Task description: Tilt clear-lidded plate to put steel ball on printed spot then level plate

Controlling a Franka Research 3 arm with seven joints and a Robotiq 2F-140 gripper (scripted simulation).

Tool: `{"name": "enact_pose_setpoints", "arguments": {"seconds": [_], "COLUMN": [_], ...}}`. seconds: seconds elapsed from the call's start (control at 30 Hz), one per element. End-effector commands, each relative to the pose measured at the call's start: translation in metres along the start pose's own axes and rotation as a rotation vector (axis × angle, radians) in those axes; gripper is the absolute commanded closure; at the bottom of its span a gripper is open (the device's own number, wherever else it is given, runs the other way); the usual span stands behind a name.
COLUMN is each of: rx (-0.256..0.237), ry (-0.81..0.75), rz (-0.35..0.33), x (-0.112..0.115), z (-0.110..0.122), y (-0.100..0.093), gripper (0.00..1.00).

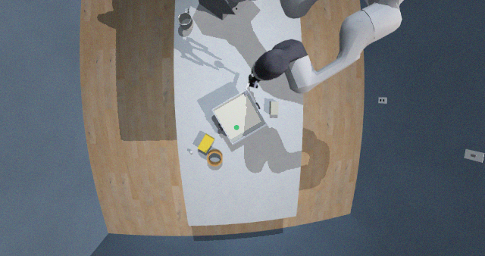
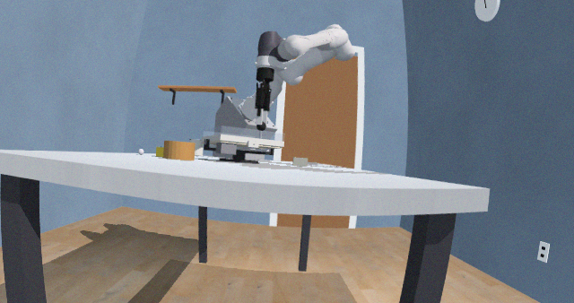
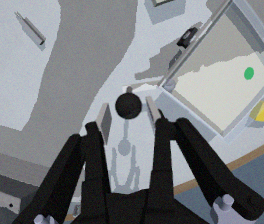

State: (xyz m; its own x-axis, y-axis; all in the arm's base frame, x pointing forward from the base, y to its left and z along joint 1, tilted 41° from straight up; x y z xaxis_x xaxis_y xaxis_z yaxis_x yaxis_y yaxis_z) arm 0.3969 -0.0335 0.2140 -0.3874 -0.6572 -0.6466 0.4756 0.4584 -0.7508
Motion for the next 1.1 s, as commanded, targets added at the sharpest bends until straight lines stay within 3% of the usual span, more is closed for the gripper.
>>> {"name": "enact_pose_setpoints", "arguments": {"seconds": [0.0,1.07], "rx": [0.003,0.003], "ry": [-0.006,-0.006], "rz": [0.0,0.0], "x": [-0.0007,-0.001], "z": [0.0012,0.0013], "y": [0.0003,0.0057], "gripper": [0.64,0.64]}}
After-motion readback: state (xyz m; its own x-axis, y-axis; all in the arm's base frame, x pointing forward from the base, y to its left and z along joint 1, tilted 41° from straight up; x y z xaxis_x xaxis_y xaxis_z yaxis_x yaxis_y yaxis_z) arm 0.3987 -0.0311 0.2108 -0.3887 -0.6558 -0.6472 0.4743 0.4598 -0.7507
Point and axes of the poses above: the point where the finger pads meet when closed, its own y axis out along the fingers, its own z axis across the jaws, x = y × z, the point moved 5 cm from there along -y, back along the fingers, and after that the axes turned 10 degrees about y, right-handed, at the moved point
